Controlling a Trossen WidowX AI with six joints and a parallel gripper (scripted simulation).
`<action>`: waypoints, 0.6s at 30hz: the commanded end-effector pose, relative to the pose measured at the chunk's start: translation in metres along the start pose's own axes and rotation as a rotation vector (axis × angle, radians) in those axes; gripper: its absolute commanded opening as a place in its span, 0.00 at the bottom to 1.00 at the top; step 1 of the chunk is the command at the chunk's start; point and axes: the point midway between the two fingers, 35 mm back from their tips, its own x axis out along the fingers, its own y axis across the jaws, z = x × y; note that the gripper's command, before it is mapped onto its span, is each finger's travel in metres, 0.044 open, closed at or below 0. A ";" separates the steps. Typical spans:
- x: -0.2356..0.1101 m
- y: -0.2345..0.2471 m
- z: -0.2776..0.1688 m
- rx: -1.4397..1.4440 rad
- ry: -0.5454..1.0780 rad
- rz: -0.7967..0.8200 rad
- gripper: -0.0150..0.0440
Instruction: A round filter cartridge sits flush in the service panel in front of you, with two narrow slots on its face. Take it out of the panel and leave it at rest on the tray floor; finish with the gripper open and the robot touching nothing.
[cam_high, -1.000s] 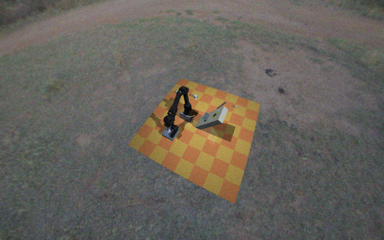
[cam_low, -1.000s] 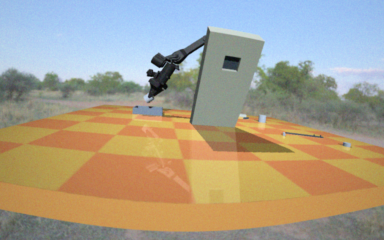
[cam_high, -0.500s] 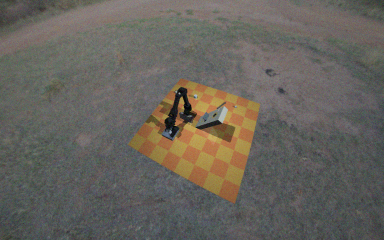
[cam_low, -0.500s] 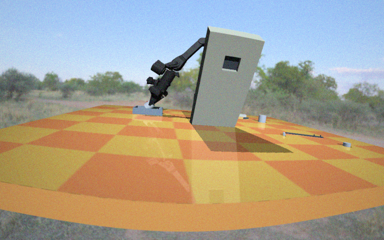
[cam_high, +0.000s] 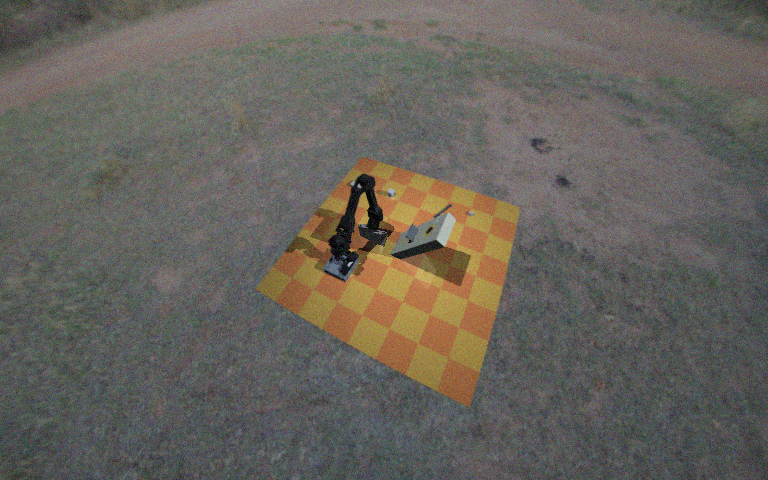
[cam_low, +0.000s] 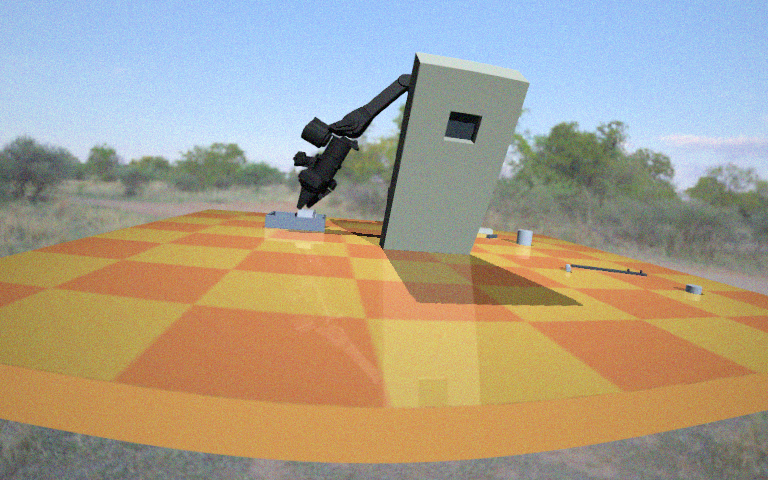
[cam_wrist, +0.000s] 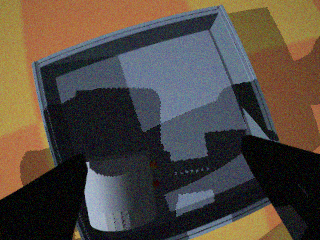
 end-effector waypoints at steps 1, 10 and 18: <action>-0.044 0.001 0.028 0.004 -0.033 0.003 1.00; -0.043 0.000 0.029 0.003 -0.036 -0.002 1.00; -0.043 0.000 0.029 0.003 -0.036 -0.002 1.00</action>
